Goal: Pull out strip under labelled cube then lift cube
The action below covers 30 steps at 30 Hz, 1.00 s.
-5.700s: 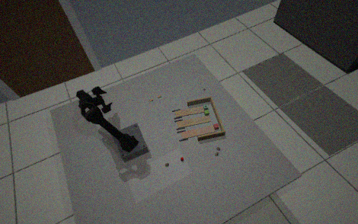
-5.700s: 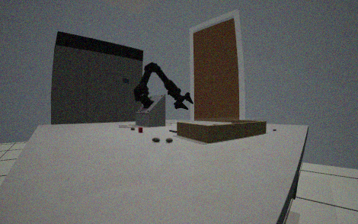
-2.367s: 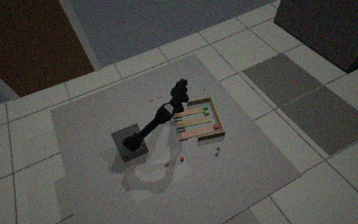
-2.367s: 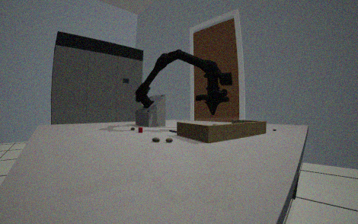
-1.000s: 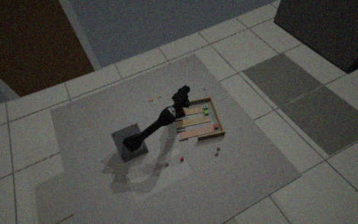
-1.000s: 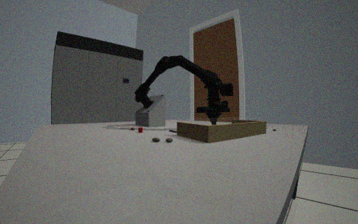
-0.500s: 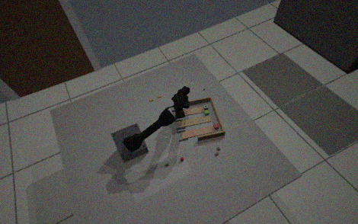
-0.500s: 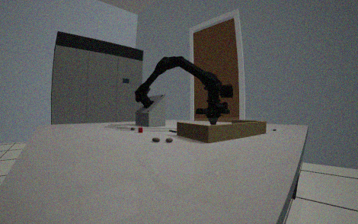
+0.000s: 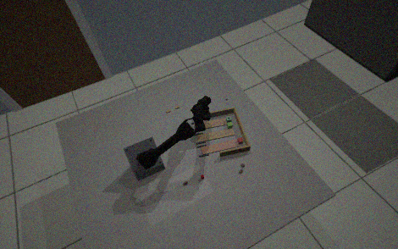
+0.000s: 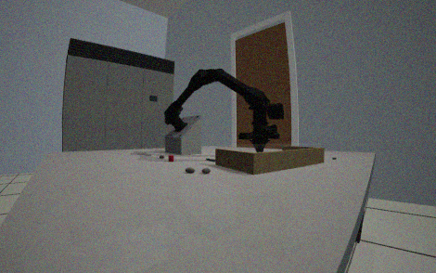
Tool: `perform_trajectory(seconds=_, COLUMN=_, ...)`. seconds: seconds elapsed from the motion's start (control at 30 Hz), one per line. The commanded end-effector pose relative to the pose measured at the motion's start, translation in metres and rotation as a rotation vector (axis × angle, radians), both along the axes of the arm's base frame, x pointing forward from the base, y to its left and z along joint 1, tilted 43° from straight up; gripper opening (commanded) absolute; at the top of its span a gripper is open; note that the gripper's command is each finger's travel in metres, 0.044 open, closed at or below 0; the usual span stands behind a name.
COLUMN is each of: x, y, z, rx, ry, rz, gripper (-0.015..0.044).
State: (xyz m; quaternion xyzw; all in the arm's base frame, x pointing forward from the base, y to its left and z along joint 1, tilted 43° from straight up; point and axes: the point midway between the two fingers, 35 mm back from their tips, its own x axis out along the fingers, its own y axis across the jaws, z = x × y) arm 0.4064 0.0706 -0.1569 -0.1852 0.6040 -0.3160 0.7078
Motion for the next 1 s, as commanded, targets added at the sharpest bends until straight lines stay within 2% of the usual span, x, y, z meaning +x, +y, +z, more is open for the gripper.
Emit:
perform_trajectory(seconds=0.0, x=-0.0004, y=-0.0013, z=-0.0005, rx=-0.007, ry=0.002, rz=0.004, gripper=0.0000)
perform_trajectory(seconds=0.97, x=-0.0002, y=-0.0032, z=-0.0025, rx=-0.007, ry=0.002, rz=0.004, gripper=0.0000)
